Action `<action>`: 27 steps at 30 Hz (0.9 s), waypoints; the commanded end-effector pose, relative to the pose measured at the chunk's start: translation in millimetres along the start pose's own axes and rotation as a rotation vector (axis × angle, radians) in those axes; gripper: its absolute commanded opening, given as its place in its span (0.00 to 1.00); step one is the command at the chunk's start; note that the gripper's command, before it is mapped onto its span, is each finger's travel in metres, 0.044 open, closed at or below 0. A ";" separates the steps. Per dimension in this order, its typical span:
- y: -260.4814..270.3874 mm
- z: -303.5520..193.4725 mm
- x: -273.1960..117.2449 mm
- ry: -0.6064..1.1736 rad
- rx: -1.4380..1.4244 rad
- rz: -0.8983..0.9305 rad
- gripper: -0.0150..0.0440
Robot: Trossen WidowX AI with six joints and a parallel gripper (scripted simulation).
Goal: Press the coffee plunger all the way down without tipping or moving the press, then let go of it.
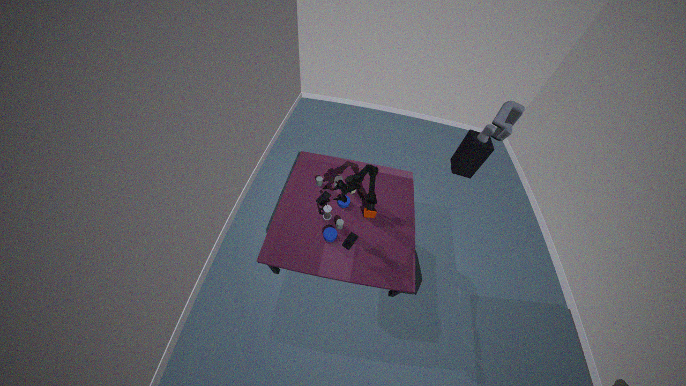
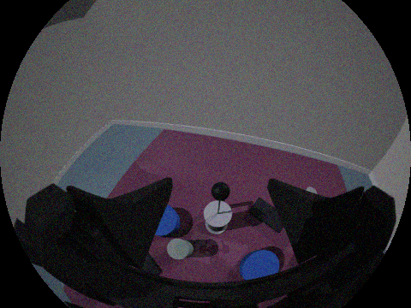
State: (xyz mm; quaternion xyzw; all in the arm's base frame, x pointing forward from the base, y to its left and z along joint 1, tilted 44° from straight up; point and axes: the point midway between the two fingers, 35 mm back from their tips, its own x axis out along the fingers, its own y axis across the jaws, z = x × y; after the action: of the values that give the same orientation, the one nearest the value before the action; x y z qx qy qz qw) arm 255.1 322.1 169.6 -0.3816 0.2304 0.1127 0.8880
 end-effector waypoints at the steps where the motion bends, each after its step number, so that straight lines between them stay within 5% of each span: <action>1: -2.8 -12.0 11.1 0.009 -0.043 -0.032 1.00; 8: -3.7 -50.7 35.5 0.008 -0.046 -0.028 1.00; 27: -5.2 -49.5 57.9 0.008 -0.044 -0.030 1.00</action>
State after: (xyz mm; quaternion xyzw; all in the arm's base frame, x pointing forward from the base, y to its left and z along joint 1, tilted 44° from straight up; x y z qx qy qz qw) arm 287.7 283.8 120.3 -0.4002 0.2236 0.1008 0.8830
